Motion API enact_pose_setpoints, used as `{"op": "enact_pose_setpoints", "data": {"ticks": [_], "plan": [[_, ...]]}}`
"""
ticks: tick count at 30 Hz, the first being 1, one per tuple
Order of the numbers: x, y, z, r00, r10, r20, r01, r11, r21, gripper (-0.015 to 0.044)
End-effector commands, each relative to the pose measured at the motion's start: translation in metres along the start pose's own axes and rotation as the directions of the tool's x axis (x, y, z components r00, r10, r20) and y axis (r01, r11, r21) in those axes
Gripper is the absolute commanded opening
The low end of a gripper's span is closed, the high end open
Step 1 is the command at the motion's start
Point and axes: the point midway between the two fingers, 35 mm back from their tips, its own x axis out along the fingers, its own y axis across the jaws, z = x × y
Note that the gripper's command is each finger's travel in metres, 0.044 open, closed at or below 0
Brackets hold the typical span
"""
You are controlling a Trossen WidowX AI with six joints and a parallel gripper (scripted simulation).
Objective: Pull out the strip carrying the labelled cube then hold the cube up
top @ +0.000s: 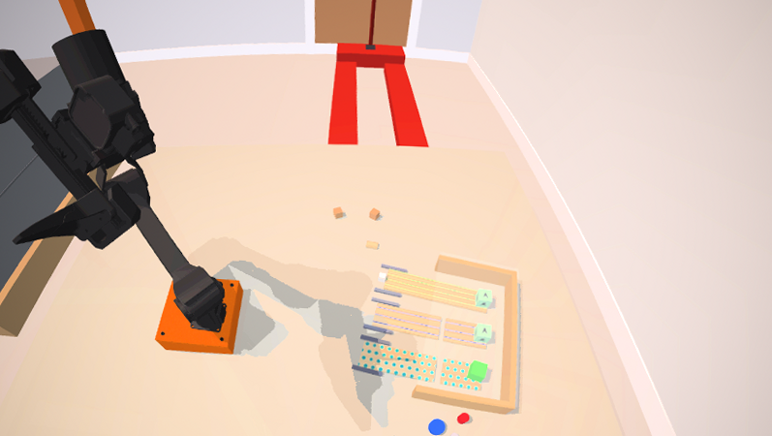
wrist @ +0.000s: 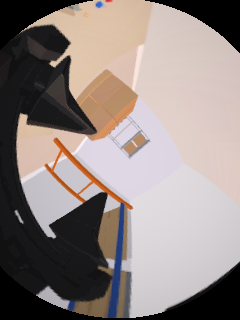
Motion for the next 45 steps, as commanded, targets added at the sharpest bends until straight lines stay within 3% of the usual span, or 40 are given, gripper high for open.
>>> {"op": "enact_pose_setpoints", "data": {"ticks": [1, 8, 16, 21, 27, 29, 42, 45], "plan": [[0.012, 0.053, 0.03, 0.979, 0.159, 0.131, -0.171, 0.982, 0.082, 0.04], [-0.003, 0.158, 0.084, 0.811, 0.46, 0.361, -0.546, 0.817, 0.186, 0.04], [-0.075, 0.266, 0.124, 0.451, 0.731, 0.512, -0.889, 0.42, 0.183, 0.04], [-0.141, 0.319, 0.13, 0.171, 0.835, 0.523, -0.983, 0.105, 0.152, 0.04], [-0.226, 0.362, 0.115, -0.161, 0.88, 0.447, -0.958, -0.249, 0.145, 0.04], [-0.235, 0.366, 0.112, -0.196, 0.88, 0.433, -0.947, -0.284, 0.148, 0.04], [-0.235, 0.366, 0.112, -0.196, 0.88, 0.433, -0.947, -0.284, 0.148, 0.04], [-0.24, 0.37, 0.12, -0.223, 0.897, 0.382, -0.938, -0.305, 0.168, 0.0321]]}}
